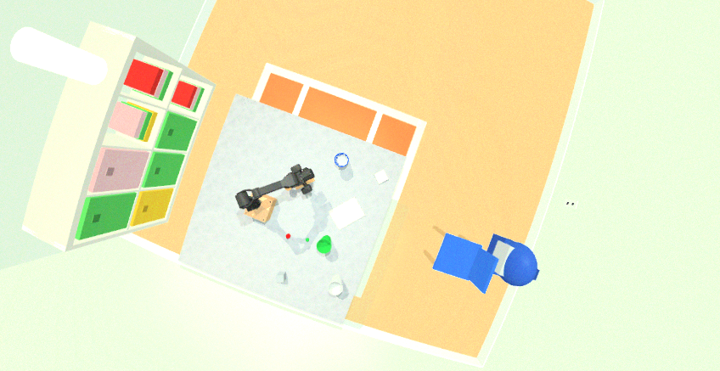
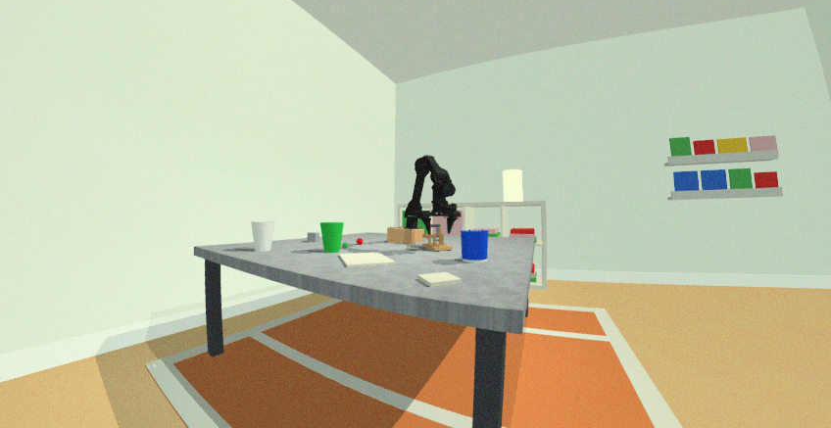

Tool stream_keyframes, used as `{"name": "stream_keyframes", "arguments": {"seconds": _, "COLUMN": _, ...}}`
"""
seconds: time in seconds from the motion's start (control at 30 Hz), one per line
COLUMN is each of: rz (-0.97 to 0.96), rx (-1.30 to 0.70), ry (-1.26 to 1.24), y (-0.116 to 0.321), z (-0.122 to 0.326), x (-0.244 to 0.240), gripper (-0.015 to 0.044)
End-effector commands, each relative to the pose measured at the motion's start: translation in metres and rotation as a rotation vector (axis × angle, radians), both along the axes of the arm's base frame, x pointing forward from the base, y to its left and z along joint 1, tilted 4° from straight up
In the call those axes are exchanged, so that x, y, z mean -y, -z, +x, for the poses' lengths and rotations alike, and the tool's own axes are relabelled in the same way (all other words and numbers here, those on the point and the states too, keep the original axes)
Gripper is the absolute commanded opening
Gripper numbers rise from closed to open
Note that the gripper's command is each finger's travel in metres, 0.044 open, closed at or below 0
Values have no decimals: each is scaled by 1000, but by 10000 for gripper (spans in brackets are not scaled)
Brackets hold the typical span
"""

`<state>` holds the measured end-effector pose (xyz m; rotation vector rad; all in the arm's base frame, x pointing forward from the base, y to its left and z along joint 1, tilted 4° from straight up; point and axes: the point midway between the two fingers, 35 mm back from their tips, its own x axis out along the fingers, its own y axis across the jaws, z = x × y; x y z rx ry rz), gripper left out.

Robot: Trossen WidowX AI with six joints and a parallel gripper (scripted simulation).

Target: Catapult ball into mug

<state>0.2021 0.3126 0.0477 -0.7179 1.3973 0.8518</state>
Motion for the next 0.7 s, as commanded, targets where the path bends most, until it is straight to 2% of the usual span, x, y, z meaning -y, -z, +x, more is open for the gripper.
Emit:
{"name": "stream_keyframes", "arguments": {"seconds": 0.0, "rz": -5, "rx": -4, "ry": 3, "y": 8, "z": -1, "x": 0, "gripper": 440}}
{"name": "stream_keyframes", "arguments": {"seconds": 0.67, "rz": -5, "rx": -5, "ry": 3, "y": 38, "z": -2, "x": -1, "gripper": 440}}
